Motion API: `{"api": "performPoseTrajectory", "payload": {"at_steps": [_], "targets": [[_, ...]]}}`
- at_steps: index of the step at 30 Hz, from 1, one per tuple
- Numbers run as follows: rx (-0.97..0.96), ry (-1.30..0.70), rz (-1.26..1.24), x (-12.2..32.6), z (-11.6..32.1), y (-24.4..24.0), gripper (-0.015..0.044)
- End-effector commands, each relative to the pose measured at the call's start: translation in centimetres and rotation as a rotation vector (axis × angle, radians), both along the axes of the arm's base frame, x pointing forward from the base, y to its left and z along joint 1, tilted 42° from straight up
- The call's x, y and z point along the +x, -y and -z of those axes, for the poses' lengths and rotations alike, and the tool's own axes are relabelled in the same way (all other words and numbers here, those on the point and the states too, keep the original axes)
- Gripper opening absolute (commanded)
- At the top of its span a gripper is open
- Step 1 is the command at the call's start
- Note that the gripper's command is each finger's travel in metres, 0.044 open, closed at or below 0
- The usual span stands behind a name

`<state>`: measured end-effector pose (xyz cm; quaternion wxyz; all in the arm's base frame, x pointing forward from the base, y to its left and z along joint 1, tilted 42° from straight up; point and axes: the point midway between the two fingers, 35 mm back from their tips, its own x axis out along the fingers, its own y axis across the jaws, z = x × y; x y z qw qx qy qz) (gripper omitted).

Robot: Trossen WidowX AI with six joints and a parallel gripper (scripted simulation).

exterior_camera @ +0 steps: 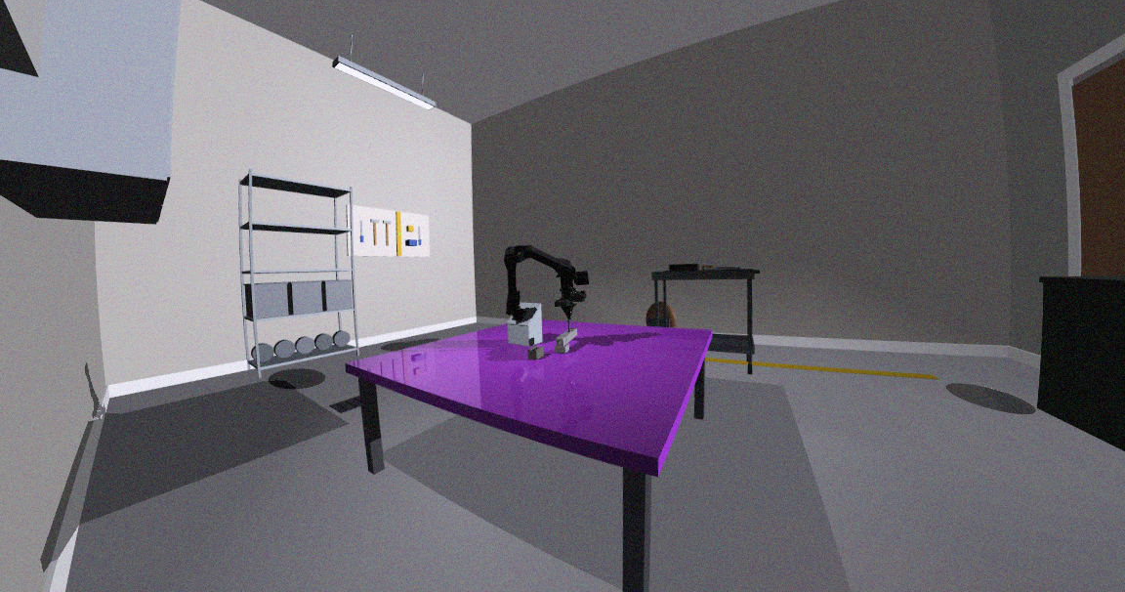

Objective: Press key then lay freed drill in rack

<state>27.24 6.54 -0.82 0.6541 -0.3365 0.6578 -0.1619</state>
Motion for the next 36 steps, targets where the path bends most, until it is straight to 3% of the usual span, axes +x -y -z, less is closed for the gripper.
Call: {"api": "performPoseTrajectory", "payload": {"at_steps": [1,36], "targets": [[-0.013,-0.029,0.020,-0.65,0.91,1.11,0.0000],[-0.014,-0.029,0.020,-0.72,1.69,1.97,0.0000]]}}
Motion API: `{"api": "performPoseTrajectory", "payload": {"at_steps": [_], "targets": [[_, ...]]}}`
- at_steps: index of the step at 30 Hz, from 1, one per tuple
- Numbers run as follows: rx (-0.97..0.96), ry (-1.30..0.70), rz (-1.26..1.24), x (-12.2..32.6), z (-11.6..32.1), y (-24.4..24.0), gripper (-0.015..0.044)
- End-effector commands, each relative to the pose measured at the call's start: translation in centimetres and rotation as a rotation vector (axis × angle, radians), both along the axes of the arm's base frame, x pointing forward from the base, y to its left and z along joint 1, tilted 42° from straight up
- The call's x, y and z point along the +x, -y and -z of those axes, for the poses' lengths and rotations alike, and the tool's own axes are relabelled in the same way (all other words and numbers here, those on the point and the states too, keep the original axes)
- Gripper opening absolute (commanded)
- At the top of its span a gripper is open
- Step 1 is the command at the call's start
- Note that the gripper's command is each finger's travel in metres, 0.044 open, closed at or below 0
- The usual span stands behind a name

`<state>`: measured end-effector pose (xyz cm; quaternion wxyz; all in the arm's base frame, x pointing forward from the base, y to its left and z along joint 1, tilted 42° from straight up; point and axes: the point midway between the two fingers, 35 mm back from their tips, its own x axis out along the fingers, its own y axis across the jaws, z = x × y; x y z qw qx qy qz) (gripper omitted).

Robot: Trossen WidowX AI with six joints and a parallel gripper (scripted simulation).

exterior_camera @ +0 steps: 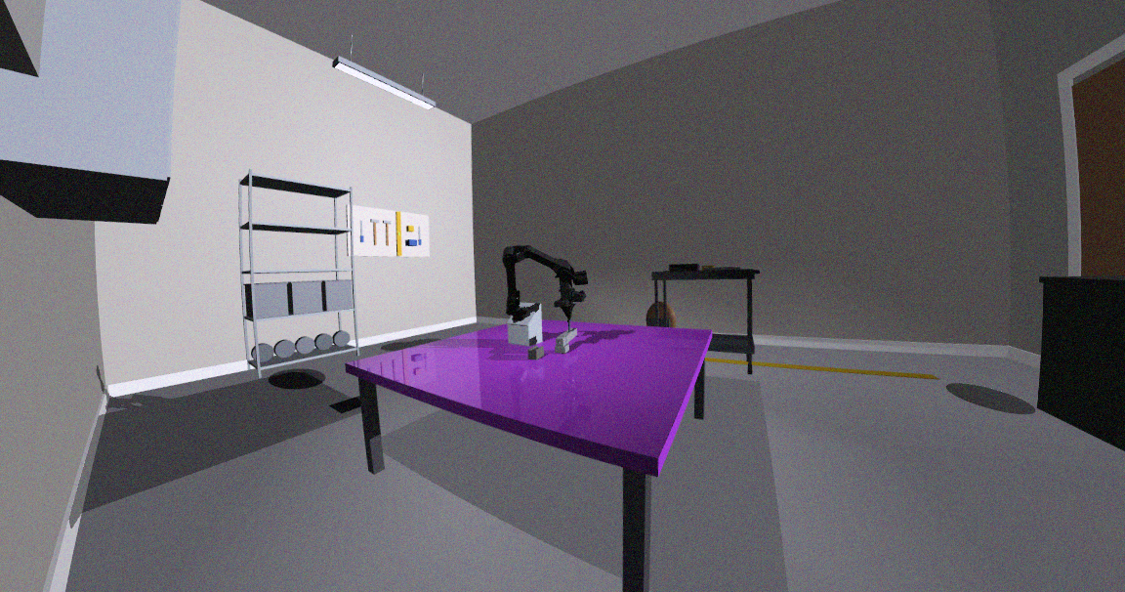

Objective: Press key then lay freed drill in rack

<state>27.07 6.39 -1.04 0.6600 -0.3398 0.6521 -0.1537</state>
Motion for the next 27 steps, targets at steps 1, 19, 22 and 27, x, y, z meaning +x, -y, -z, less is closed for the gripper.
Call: {"api": "performPoseTrajectory", "payload": {"at_steps": [1,19,22,27], "targets": [[-0.022,-0.038,0.041,-0.55,1.50,1.84,0.0000],[-0.023,-0.038,0.041,-0.50,1.94,2.36,0.0000],[-0.023,-0.038,0.041,-0.49,2.02,2.45,0.0000],[-0.023,-0.038,0.041,-0.48,2.16,2.59,0.0000]]}}
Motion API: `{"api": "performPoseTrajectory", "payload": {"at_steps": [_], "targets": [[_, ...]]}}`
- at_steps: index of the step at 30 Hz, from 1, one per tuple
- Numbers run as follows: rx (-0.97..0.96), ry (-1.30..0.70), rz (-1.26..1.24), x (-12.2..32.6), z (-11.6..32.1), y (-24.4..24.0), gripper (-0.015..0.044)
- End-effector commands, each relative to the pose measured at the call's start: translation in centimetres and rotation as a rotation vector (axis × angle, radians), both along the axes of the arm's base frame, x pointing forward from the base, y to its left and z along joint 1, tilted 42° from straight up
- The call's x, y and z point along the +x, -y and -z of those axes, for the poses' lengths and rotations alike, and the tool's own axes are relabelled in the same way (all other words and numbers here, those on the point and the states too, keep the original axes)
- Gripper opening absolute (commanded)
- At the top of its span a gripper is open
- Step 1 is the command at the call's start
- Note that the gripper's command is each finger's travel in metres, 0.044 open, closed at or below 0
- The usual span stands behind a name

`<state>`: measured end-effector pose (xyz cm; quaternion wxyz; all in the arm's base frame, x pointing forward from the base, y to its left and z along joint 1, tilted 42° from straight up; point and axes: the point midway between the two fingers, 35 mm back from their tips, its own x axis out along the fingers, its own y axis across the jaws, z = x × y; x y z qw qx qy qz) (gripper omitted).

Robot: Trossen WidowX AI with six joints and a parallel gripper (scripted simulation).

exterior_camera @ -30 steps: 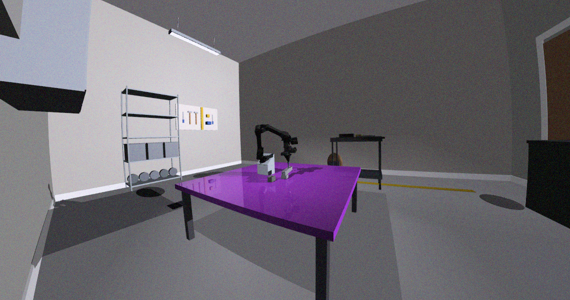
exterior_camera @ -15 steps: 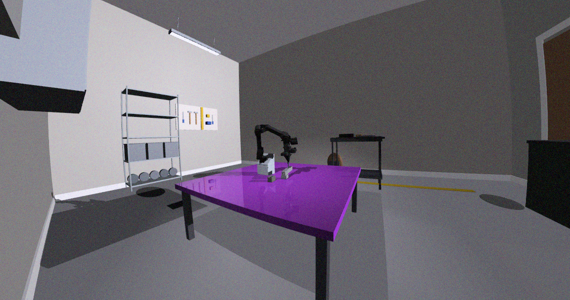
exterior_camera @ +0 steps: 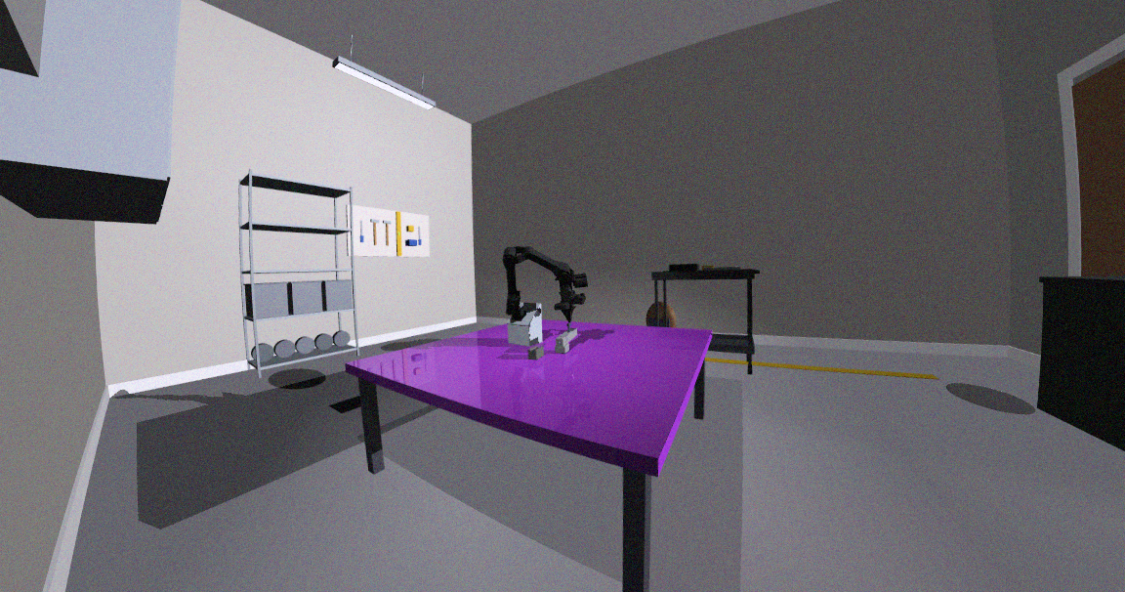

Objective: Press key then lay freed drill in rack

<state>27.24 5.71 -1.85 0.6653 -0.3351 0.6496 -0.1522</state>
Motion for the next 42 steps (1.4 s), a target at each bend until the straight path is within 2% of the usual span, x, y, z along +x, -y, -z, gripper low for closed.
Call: {"api": "performPoseTrajectory", "payload": {"at_steps": [1,10,17,30,42], "targets": [[-0.033,-0.048,0.040,-0.6,1.2,1.7,0.0026],[-0.030,-0.049,0.040,-0.3,-4.3,-3.9,0.0263],[-0.030,-0.130,-0.076,0.5,-3.9,-2.6,0.0440],[-0.045,-0.492,-0.553,3.1,-4.9,3.5,0.0440],[-0.140,-0.916,-1.077,4.1,-6.6,12.0,0.0440]]}}
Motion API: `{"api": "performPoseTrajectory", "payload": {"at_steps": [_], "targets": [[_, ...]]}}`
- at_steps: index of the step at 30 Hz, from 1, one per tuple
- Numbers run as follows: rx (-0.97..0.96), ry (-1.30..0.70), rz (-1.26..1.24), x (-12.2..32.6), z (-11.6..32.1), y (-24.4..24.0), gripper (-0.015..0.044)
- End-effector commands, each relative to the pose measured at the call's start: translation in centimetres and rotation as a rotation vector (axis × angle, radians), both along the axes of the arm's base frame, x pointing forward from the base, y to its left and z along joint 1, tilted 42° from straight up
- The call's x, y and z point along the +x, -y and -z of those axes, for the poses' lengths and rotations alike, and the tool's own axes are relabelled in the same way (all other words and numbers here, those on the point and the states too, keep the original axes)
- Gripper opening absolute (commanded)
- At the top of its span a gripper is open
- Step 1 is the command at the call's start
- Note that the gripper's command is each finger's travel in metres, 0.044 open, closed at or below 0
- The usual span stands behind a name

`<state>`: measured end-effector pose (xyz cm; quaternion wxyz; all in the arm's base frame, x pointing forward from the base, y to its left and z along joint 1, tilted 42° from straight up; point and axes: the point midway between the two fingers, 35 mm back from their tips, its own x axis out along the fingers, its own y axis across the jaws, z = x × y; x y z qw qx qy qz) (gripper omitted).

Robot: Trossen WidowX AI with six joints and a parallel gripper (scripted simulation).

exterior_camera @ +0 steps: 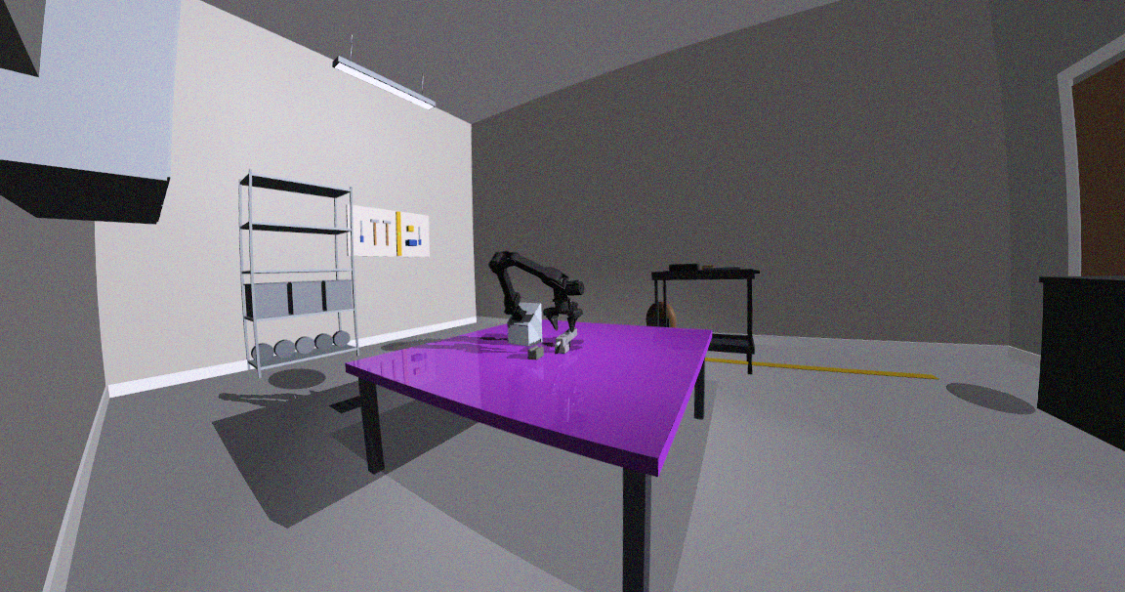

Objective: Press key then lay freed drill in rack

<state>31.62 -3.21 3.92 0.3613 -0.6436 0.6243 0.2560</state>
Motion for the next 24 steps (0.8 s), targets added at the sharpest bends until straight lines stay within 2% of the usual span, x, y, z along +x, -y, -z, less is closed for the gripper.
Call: {"api": "performPoseTrajectory", "payload": {"at_steps": [1,5,24], "targets": [[-0.053,-0.156,-0.181,-0.3,-0.8,3.8,0.0440],[-0.094,-0.263,-0.246,-0.7,-0.8,6.2,0.0440],[-0.094,-0.263,-0.246,-0.6,-0.1,6.5,0.0440]]}}
